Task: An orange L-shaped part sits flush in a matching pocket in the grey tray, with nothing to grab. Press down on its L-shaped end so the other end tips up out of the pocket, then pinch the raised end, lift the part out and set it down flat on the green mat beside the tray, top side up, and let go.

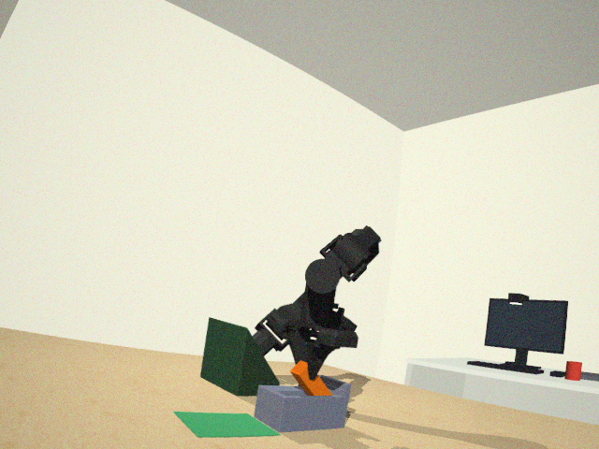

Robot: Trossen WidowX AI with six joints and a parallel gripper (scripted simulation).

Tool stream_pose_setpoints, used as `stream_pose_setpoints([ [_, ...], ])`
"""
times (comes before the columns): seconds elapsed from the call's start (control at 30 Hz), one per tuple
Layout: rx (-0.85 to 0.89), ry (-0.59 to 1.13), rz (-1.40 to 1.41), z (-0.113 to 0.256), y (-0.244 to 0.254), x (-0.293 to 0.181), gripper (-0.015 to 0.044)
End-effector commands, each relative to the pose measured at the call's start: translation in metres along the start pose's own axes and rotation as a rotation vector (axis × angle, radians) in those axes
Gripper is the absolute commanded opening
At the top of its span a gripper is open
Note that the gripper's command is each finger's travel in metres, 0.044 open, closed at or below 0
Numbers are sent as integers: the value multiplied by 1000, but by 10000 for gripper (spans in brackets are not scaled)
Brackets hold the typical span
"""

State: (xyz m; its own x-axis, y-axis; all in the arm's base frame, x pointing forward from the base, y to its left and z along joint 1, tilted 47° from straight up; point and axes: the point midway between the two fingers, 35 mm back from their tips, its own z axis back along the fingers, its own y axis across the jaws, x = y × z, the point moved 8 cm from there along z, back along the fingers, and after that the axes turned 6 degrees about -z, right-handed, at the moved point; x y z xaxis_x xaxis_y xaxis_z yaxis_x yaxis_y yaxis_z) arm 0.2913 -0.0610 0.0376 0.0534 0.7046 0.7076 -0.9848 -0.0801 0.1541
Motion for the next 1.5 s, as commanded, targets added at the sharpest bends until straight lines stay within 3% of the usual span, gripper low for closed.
stream_pose_setpoints([
  [0.0,-8,0,4,10,-1,1,0],
  [1.1,-8,1,3,61,0,1,0],
  [1.47,-8,2,3,62,0,-8,0],
])
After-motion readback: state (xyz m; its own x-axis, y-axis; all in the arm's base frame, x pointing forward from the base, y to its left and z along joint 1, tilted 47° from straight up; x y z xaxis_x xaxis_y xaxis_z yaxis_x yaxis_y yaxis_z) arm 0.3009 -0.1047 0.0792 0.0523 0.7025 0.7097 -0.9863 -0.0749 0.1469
